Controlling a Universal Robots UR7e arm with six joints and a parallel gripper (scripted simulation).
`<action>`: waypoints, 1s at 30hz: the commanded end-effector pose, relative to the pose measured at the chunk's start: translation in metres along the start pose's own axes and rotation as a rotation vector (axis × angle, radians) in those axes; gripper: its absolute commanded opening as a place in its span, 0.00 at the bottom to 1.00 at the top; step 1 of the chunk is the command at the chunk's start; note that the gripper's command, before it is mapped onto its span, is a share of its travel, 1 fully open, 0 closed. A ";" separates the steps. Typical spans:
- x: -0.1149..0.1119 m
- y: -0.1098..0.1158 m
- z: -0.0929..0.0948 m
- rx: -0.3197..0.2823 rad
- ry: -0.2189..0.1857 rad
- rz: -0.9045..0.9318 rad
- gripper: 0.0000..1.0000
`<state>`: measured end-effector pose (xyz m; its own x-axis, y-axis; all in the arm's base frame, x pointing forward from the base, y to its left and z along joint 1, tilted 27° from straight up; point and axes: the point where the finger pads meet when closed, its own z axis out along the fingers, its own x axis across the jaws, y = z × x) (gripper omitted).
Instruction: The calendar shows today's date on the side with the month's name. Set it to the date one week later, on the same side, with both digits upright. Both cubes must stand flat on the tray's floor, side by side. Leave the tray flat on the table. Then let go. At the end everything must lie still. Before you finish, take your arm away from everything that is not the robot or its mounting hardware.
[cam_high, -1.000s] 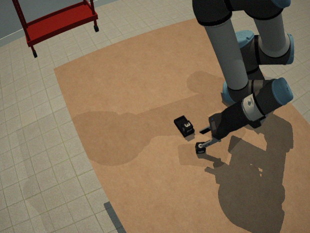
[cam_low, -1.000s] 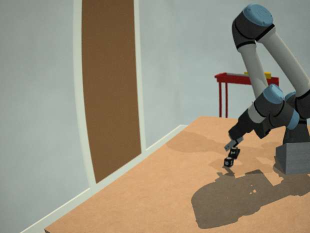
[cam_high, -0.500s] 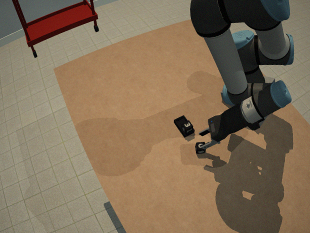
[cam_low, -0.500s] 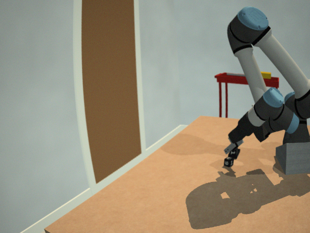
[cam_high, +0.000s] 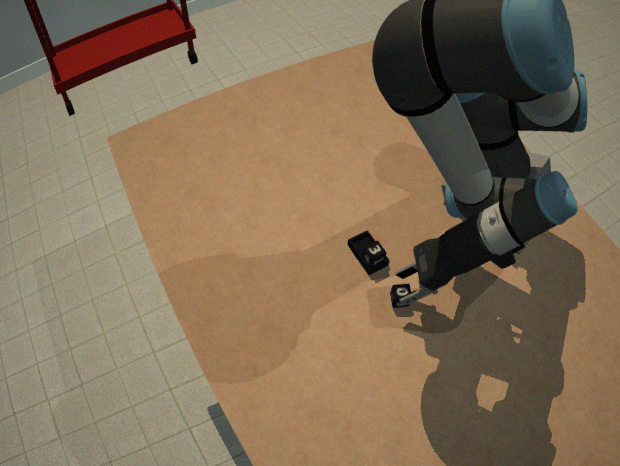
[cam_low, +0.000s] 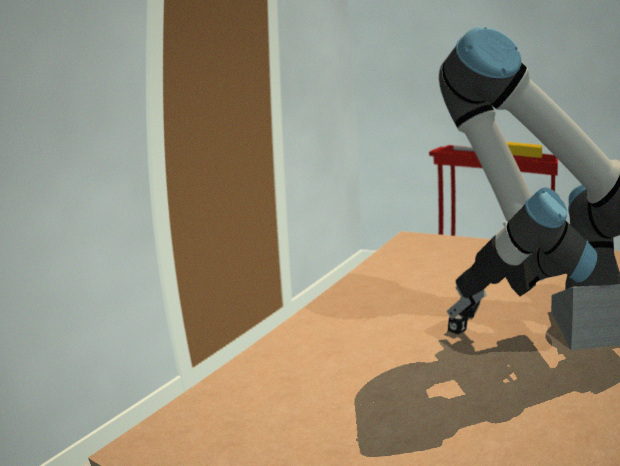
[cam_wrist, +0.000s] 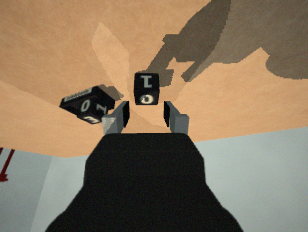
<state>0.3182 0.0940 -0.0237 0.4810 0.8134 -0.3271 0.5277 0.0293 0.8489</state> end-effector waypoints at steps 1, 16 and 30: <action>0.000 -0.006 0.006 -0.001 0.000 0.001 0.90; 0.000 -0.020 0.020 -0.001 0.000 0.001 0.90; 0.000 -0.023 0.023 -0.001 0.000 0.001 0.90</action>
<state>0.3221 0.0799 -0.0527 0.4811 0.8133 -0.3274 0.5279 0.0294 0.8488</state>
